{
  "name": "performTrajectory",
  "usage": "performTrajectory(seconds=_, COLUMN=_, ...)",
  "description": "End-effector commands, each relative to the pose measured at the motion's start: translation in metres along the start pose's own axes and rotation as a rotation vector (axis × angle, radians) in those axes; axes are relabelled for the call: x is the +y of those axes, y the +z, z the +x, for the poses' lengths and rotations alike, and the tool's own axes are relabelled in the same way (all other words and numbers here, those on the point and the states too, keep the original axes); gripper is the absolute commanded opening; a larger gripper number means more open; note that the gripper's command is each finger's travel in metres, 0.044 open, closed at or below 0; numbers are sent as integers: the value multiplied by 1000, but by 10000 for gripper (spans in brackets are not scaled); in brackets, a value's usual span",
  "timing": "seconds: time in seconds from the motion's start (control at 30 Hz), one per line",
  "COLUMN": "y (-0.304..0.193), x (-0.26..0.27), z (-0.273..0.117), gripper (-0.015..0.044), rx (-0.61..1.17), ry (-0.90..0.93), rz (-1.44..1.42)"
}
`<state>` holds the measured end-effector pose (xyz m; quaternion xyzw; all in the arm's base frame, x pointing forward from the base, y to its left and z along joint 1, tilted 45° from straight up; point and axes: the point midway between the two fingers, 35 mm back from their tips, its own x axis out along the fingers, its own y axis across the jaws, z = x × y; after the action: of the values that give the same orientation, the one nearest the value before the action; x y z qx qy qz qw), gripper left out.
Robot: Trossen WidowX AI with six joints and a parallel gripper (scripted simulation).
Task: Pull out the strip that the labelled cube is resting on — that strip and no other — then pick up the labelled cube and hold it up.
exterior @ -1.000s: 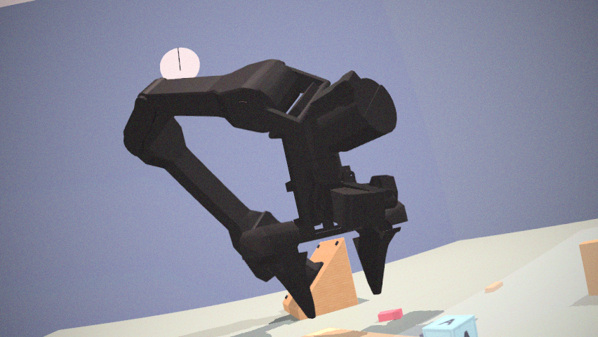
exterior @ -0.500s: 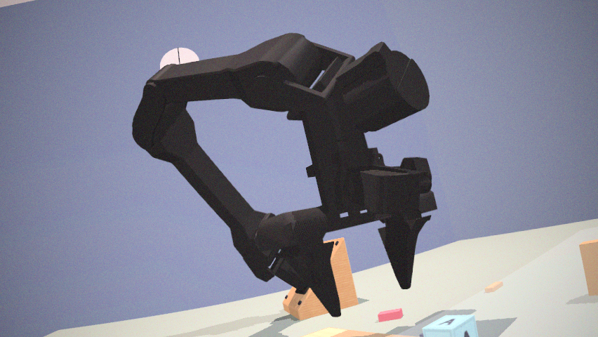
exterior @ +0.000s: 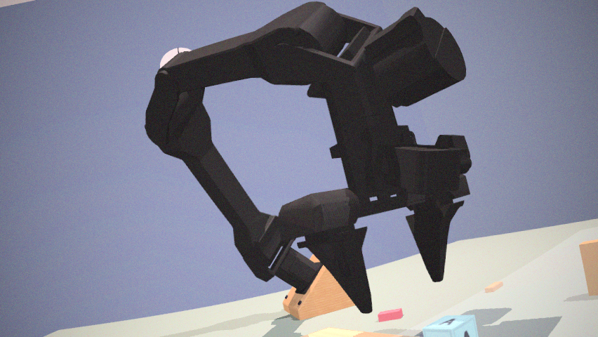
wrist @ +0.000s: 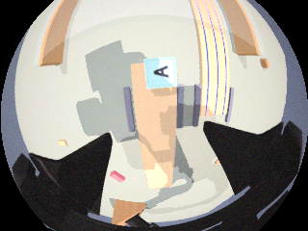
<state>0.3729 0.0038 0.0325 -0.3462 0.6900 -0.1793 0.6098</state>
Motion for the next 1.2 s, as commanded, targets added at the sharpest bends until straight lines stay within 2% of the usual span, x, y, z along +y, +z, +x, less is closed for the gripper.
performTrajectory(seconds=0.0, y=15, x=-3, z=-3, gripper=440, rx=-5, ry=-4, rz=-1)
performTrajectory(seconds=0.43, y=51, x=-9, z=-10, gripper=440, rx=-6, ry=-4, rz=1)
performTrajectory(seconds=0.67, y=52, x=-9, z=-2, gripper=256, rx=-6, ry=-4, rz=1)
performTrajectory(seconds=0.7, y=52, x=-9, z=0, gripper=250, rx=-6, ry=-4, rz=1)
performTrajectory(seconds=1.17, y=52, x=-10, z=23, gripper=250, rx=-6, ry=-4, rz=1)
